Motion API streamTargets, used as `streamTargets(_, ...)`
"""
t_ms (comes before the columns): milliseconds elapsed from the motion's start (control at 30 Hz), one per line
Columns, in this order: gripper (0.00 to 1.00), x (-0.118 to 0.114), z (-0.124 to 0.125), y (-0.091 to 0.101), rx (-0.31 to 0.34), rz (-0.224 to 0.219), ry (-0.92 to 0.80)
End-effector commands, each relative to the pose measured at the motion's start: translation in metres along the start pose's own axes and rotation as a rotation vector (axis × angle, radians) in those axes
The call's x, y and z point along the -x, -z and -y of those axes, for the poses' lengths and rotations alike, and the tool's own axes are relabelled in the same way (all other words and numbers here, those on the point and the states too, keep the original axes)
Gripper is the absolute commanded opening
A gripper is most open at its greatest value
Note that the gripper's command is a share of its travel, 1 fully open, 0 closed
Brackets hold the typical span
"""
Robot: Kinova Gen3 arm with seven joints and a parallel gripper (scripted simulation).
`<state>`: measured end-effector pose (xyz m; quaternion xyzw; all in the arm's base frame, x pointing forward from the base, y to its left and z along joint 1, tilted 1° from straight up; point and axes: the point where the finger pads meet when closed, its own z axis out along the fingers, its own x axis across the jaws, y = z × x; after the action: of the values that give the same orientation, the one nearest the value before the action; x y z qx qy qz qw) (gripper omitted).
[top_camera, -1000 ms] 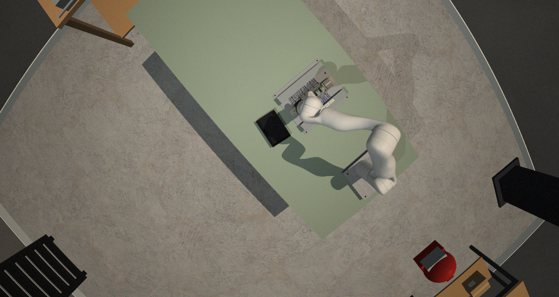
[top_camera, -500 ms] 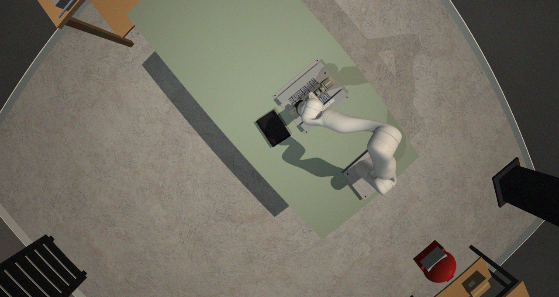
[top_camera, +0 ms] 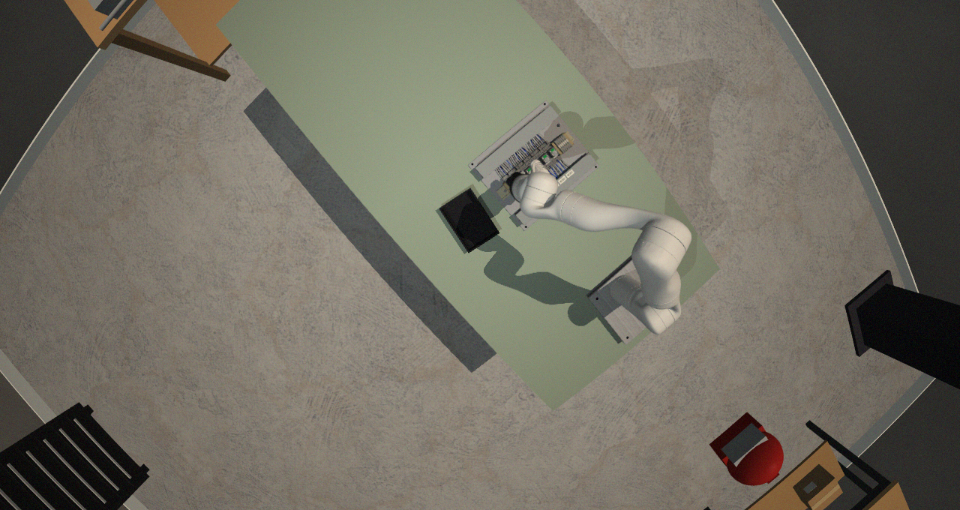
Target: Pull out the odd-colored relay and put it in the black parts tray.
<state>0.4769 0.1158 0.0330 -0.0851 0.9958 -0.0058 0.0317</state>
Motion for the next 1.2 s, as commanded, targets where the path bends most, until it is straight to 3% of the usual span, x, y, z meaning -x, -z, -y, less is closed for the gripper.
streamTargets(0,0.0,0.0007,-0.0001,0.0009,0.0,0.004,0.0)
streamTargets(1167,0.0,-0.0008,-0.0001,0.0011,0.0,0.056,0.0)
